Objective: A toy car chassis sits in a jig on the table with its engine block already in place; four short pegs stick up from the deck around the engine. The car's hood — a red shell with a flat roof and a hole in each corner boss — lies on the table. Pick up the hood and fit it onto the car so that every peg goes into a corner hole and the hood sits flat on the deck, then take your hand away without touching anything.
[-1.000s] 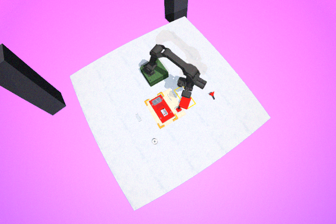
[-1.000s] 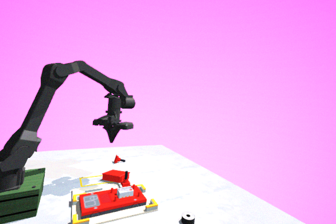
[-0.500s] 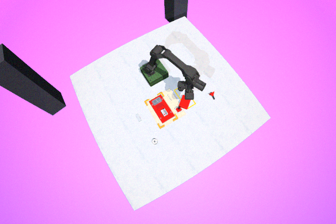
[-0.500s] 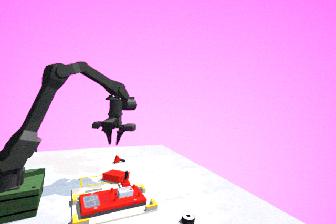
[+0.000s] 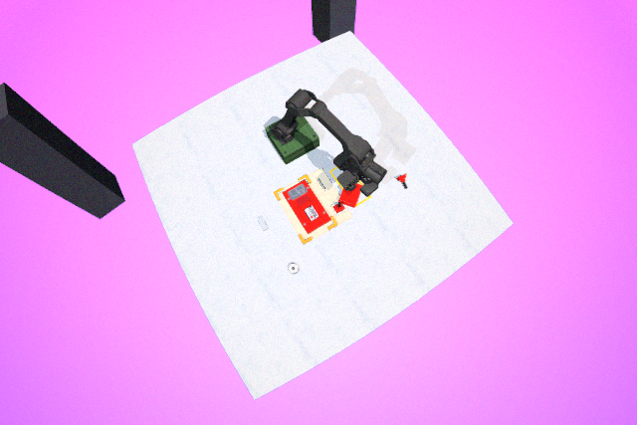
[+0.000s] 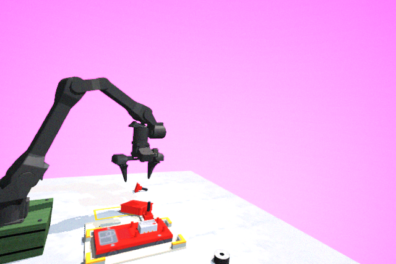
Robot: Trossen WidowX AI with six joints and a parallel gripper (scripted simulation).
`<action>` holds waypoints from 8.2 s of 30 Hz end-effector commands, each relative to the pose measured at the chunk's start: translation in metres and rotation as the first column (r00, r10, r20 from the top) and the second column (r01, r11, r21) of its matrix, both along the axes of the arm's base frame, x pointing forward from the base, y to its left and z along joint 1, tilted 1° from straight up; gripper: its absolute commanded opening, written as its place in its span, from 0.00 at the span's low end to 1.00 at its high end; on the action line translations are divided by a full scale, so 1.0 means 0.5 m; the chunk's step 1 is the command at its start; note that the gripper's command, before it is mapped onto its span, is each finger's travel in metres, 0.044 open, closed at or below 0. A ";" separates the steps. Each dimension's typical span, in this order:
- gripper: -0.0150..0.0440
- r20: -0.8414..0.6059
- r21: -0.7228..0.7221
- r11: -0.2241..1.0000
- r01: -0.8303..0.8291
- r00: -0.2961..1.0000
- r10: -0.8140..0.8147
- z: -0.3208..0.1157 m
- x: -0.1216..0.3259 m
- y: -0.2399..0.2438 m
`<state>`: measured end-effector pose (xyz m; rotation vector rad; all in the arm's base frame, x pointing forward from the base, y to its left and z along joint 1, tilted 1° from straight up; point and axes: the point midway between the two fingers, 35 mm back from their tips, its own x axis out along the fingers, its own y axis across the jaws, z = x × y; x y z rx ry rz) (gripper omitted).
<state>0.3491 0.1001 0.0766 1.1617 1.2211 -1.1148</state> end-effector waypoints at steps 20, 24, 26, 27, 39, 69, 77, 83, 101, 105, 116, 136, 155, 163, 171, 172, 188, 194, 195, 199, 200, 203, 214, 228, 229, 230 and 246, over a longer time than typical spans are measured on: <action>1.00 -0.022 -0.015 0.878 -0.479 0.878 0.479 -0.061 0.008 -0.029; 1.00 -0.022 -0.015 0.878 -0.479 0.878 0.479 -0.068 0.009 -0.029; 1.00 -0.022 -0.015 0.878 -0.479 0.878 0.479 -0.072 0.009 -0.029; 1.00 -0.022 -0.015 0.878 -0.479 0.878 0.479 -0.074 0.009 -0.029; 1.00 -0.022 -0.015 0.878 -0.479 0.878 0.479 -0.096 0.010 -0.028; 1.00 -0.022 -0.015 0.878 -0.479 0.878 0.479 -0.152 0.010 -0.029; 1.00 -0.022 -0.015 0.878 -0.479 0.878 0.479 -0.161 0.010 -0.030; 1.00 -0.022 -0.015 0.878 -0.479 0.878 0.479 -0.165 0.010 -0.030; 1.00 -0.022 -0.015 0.878 -0.479 0.878 0.479 -0.183 0.010 -0.030; 1.00 -0.022 -0.015 0.878 -0.479 0.878 0.479 -0.187 0.010 -0.030; 1.00 -0.022 -0.015 0.878 -0.479 0.878 0.479 -0.198 0.010 -0.030; 0.55 -0.022 -0.014 0.881 -0.474 0.881 0.473 -0.186 0.010 -0.029; 0.25 -0.021 -0.014 0.881 -0.474 0.881 0.473 -0.052 0.008 -0.029; 0.25 -0.021 -0.014 0.881 -0.474 0.881 0.473 -0.013 0.007 -0.029; 0.25 -0.034 -0.010 0.844 -0.537 0.843 0.536 -0.021 0.011 -0.057; 0.25 -0.036 -0.009 0.832 -0.554 0.832 0.554 -0.021 0.012 -0.065; 0.25 -0.053 0.024 0.609 -0.793 0.607 0.793 -0.016 0.018 -0.195; 0.25 -0.051 0.039 0.507 -0.861 0.505 0.862 -0.014 0.014 -0.243; 0.25 -0.050 0.042 0.489 -0.871 0.487 0.872 -0.014 0.013 -0.251; 0.25 -0.045 0.052 0.420 -0.906 0.418 0.908 -0.013 0.007 -0.283; 0.25 -0.043 0.054 0.402 -0.914 0.400 0.915 -0.012 0.005 -0.291; 0.25 -0.037 0.060 0.348 -0.935 0.347 0.937 -0.012 0.000 -0.315; 0.25 -0.011 0.078 0.154 -0.985 0.154 0.988 -0.008 -0.024 -0.383; 0.25 -0.010 0.078 0.151 -0.985 0.151 0.988 -0.075 -0.022 -0.385; 0.25 -0.010 0.078 0.151 -0.985 0.151 0.988 -0.085 -0.022 -0.386; 0.25 -0.010 0.078 0.151 -0.985 0.151 0.988 -0.095 -0.023 -0.386; 0.25 -0.011 0.078 0.151 -0.985 0.151 0.988 -0.108 -0.023 -0.392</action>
